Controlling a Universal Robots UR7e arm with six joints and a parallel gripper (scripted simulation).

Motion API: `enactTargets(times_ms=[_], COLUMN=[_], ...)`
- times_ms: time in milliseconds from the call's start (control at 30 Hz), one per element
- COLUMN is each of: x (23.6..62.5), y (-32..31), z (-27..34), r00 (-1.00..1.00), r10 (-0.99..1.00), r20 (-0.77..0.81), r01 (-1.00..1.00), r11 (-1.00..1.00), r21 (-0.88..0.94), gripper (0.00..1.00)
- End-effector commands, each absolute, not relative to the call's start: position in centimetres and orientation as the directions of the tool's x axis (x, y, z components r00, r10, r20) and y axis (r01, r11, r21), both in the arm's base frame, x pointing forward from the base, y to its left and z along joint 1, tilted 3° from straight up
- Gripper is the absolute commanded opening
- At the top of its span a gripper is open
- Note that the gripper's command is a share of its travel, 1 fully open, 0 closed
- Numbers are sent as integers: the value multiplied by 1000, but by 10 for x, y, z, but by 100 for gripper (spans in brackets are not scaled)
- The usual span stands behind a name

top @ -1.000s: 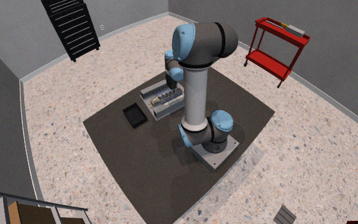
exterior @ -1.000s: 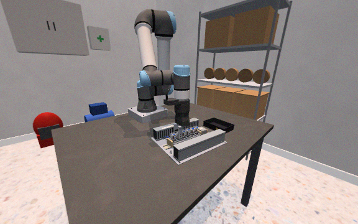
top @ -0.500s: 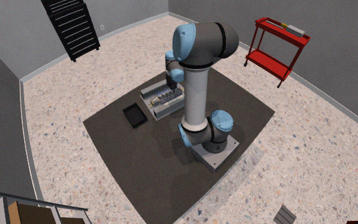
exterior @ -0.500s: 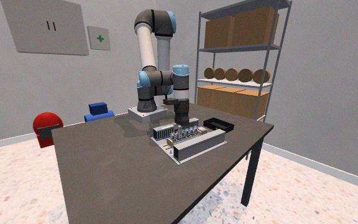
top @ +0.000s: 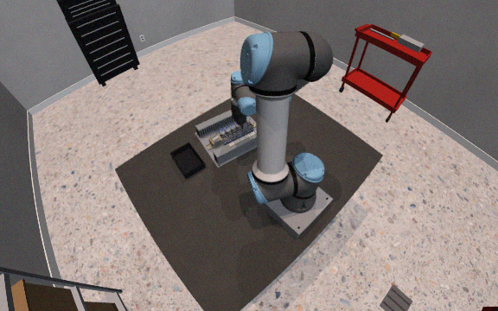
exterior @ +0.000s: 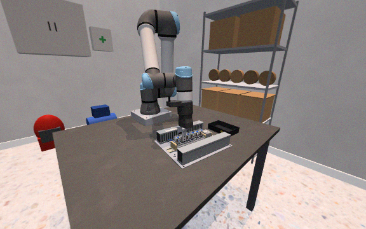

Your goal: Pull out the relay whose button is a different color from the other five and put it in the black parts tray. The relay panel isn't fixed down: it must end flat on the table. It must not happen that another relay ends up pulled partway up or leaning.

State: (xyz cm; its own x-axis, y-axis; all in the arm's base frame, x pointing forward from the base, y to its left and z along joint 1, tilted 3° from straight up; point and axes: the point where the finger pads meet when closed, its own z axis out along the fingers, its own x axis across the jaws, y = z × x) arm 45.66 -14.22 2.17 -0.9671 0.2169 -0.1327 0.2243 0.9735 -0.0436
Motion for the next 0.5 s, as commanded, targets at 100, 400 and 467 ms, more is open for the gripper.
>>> enactTargets(times_ms=[100, 400, 467], x=[457, 457, 457], y=[-142, -142, -142], z=[22, 22, 22], r00=[-966, -971, -972], r10=[216, 219, 220], r20=[-144, -95, -89], r01=[224, 224, 224], r11=[974, 974, 974], r21=[-43, -43, -43], gripper=[0, 0, 0])
